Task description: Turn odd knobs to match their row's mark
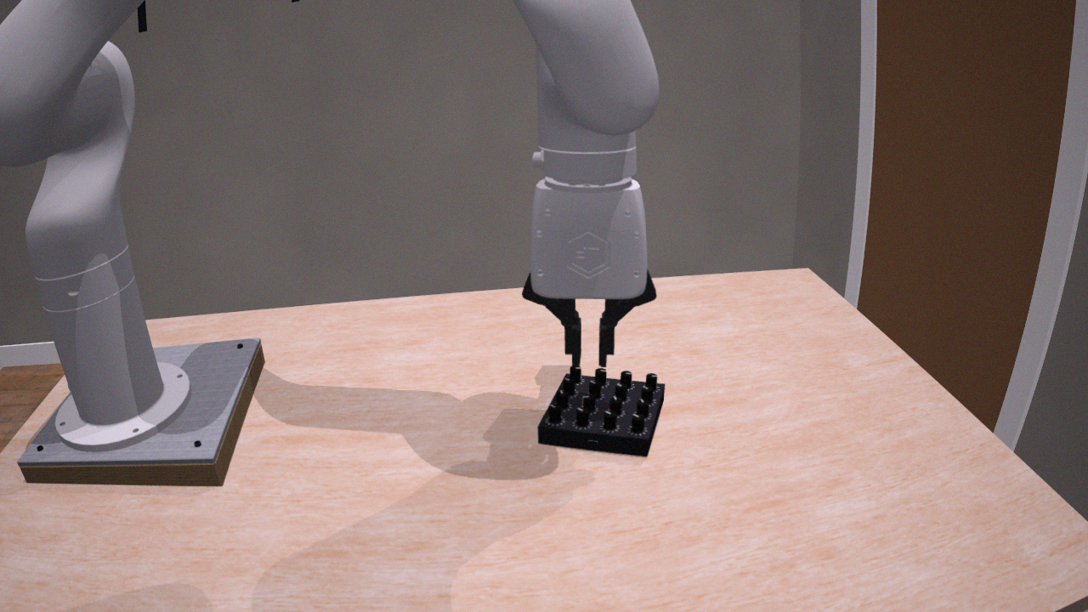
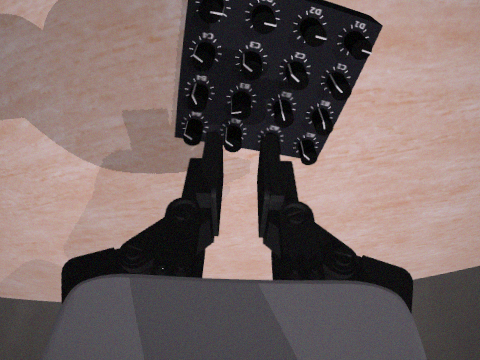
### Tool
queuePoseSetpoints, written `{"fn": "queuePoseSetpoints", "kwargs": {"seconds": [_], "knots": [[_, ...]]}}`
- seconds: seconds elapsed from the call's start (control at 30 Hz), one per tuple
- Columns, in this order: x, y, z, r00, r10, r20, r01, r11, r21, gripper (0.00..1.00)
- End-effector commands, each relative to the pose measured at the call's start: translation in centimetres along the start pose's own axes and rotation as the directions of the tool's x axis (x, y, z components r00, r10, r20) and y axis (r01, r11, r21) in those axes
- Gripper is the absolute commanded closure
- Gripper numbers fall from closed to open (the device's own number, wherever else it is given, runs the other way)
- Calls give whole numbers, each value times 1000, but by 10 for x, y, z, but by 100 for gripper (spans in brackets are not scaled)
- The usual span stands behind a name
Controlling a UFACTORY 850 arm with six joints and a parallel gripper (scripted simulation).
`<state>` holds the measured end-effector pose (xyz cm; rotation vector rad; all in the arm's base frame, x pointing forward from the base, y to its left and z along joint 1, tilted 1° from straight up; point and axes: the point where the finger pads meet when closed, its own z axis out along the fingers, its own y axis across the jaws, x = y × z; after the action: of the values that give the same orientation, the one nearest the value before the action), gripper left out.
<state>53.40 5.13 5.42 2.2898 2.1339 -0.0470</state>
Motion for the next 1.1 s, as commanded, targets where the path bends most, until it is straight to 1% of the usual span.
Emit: {"fn": "queuePoseSetpoints", "kwargs": {"seconds": [0.0, 0.03, 0.07, 0.23, 0.5, 0.53, 0.6, 0.63, 0.67, 0.8, 1.07], "knots": [[0, 1, -2, 992, -126, -26, 126, 992, 4, 81], [0, 1, -2, 992, -126, -26, 126, 992, 4, 81], [0, 1, -2, 978, -205, -27, 205, 979, 2, 81], [0, 1, -3, 945, -326, -27, 327, 945, -1, 81], [0, 1, -4, 849, -527, -26, 527, 850, -7, 81], [0, 1, -5, 834, -551, -25, 551, 835, -8, 81], [0, 1, -5, 834, -551, -25, 551, 835, -8, 81], [0, 1, -5, 795, -606, -25, 606, 795, -10, 81], [0, 1, -5, 772, -635, -24, 635, 773, -11, 81], [0, 1, -6, 705, -709, -23, 709, 705, -13, 81], [0, 1, -7, 531, -847, -20, 847, 531, -18, 81]]}}
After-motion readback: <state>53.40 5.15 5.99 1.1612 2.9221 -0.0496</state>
